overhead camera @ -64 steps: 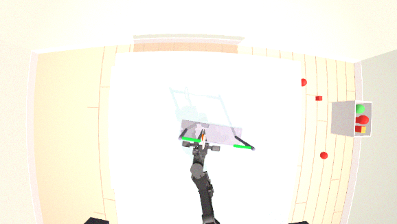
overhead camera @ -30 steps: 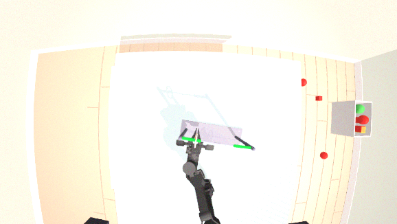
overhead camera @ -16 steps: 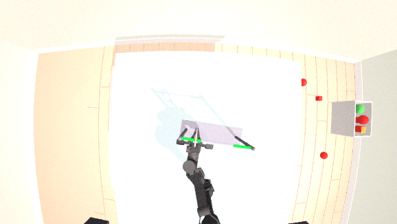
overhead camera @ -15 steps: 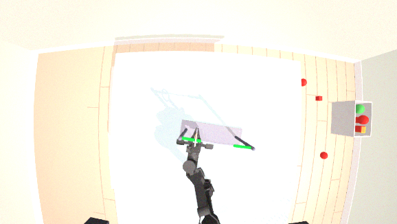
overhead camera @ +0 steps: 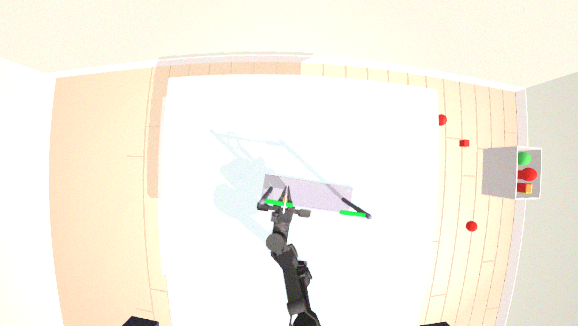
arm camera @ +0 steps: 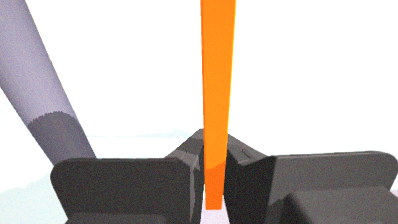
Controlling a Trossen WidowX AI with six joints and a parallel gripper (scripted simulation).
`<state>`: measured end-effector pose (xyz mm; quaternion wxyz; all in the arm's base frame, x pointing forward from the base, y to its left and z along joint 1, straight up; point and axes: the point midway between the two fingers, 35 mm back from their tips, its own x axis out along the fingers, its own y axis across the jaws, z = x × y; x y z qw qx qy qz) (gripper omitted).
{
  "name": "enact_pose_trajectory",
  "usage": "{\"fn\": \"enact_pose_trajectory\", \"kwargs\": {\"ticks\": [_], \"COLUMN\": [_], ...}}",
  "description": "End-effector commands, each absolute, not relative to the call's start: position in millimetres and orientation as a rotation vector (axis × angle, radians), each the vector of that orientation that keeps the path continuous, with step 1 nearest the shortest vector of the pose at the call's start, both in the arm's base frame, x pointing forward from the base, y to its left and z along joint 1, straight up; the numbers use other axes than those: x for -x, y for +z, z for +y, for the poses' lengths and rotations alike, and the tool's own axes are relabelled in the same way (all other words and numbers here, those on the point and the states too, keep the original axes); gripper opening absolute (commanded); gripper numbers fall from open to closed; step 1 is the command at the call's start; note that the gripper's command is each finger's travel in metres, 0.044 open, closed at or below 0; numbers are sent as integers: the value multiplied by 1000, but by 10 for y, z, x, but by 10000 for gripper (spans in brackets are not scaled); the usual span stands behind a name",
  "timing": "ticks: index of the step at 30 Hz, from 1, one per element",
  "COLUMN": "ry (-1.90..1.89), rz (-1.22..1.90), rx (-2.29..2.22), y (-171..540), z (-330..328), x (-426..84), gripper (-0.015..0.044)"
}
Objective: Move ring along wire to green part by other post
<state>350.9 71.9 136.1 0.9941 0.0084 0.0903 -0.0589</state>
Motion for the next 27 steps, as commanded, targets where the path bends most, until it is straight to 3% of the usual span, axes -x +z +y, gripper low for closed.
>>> {"fn": "enact_pose_trajectory", "kwargs": {"ticks": [1,9,27], "ry": [-118,-118,-123], "rz": [181,181,184], "rx": [-17,-17,-22], "y": [1361,1365,1444], "z": [719,722,776], "x": [-3509,-3496,-3044], "gripper": [-45,160,160]}}
